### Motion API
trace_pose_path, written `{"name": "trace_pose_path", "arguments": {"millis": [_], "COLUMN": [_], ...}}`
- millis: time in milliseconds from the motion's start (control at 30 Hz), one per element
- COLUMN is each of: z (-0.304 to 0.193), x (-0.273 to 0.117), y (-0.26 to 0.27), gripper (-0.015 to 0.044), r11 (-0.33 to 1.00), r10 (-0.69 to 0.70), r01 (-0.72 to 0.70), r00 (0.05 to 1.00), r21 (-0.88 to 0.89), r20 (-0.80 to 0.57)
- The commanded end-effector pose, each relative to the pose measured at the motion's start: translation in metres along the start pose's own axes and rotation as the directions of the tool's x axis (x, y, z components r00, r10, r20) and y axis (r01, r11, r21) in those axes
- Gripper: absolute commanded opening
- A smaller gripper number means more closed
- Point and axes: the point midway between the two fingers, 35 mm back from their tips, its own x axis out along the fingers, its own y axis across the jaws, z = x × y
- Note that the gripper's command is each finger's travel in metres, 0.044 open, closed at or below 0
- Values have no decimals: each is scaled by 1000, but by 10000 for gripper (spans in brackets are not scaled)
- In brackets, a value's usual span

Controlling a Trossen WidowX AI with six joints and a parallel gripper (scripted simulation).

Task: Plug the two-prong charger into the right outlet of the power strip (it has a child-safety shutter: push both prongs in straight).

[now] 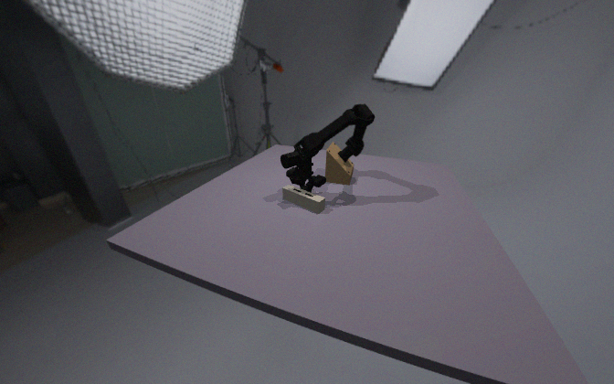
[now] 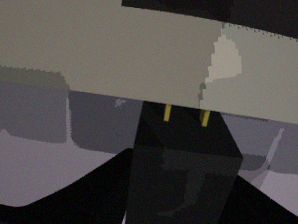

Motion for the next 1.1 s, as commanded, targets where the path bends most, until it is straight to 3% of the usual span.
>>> {"name": "trace_pose_path", "arguments": {"millis": [0,1067], "z": [1,11], "x": [0,-1], "y": [0,1], "gripper": [0,0], "r11": [1000,1000], "r10": [4,4], "r01": [-4,-4], "r00": [1000,1000], "r21": [6,5], "r20": [-1,0]}}
